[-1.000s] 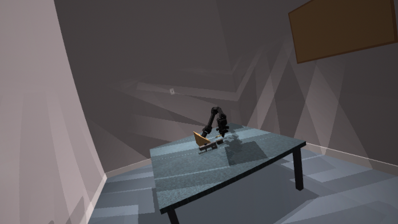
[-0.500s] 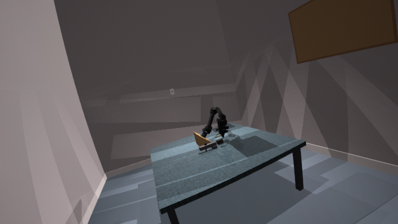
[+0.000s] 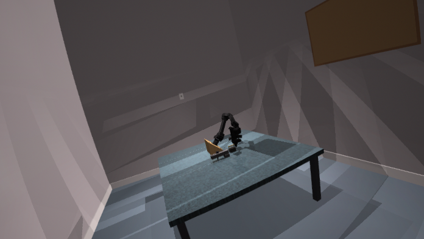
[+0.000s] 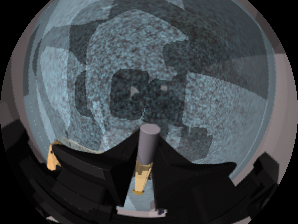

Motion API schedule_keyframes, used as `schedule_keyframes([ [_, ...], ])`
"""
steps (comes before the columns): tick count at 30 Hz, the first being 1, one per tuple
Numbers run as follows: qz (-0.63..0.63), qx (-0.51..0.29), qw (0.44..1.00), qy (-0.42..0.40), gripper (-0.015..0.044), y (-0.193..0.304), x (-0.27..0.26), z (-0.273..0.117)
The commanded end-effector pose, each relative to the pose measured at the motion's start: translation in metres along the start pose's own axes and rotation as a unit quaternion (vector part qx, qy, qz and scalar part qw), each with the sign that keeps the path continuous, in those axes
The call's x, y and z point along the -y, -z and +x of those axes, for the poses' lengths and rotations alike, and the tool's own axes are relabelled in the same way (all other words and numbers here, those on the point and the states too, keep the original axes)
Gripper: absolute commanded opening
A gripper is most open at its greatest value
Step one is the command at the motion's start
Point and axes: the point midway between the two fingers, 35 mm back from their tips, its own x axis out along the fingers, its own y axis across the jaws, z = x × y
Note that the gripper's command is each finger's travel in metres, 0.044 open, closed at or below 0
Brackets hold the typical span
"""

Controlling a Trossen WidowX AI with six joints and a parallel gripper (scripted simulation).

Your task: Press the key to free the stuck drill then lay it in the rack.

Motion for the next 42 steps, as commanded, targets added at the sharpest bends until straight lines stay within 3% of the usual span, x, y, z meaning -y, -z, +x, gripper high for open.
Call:
schedule_keyframes([
  [1,0.002,-0.003,1.000,0.001,0.0000,0.001,0.000,0.004],
  [42,0.002,-0.003,1.000,0.001,0.0000,0.006,-0.001,0.031],
])
